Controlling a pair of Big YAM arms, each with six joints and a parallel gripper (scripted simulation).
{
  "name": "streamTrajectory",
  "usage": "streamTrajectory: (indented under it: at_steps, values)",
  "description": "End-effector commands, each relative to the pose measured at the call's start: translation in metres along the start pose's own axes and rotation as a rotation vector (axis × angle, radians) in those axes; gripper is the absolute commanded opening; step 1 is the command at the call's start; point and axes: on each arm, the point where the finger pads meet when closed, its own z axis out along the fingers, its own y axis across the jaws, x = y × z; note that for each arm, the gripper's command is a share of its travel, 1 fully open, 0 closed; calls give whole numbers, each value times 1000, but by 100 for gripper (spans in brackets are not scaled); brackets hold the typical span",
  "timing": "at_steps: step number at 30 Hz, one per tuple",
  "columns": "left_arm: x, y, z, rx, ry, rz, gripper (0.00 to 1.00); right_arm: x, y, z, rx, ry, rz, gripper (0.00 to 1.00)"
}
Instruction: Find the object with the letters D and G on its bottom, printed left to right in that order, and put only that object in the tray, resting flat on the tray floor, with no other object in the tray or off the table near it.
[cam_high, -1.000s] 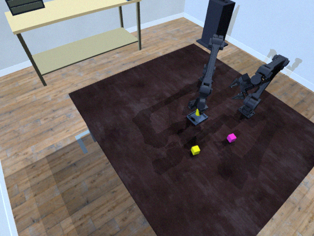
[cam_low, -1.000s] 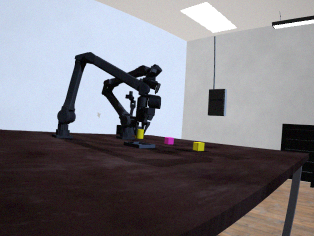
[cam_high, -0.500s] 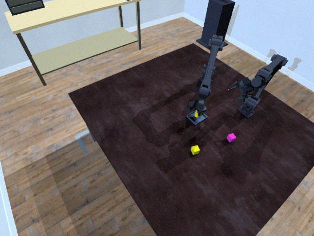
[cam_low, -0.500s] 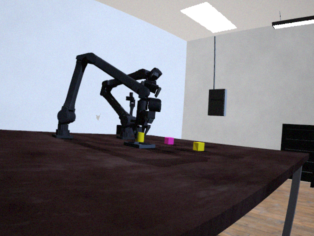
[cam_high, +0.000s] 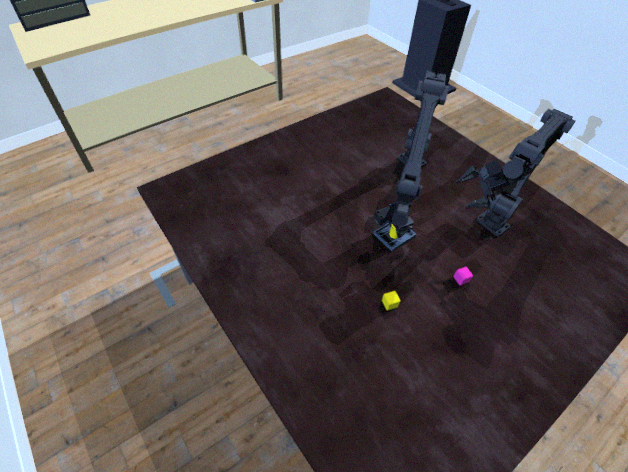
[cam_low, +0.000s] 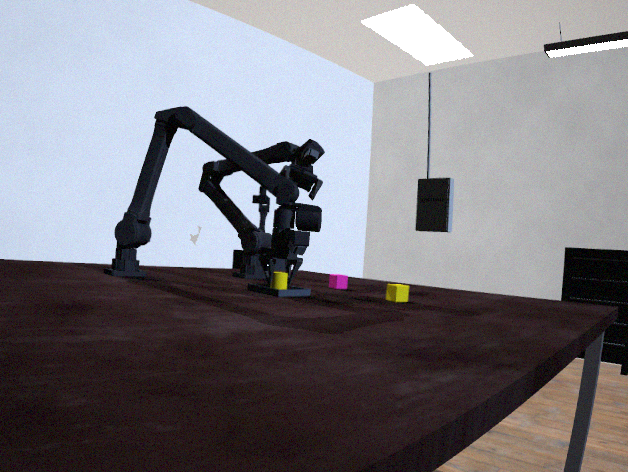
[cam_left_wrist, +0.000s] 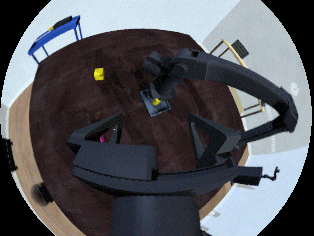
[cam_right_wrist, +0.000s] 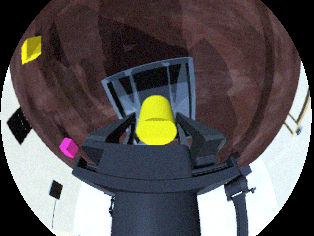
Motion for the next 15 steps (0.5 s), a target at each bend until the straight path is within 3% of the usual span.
streamTrajectory:
  at_steps: [1,12,15]
  values:
    - [-23,-3,-11,-11,-58,26,100,-21,9,-35,-64,-61,12,70]
    - [-23,-3,-11,-11,-58,26,100,-24,15,-69,-83,-78,2,70]
    - [-23,-3,-11,-11,-58,26,100,-19,22,-92,-93,-85,-5,70]
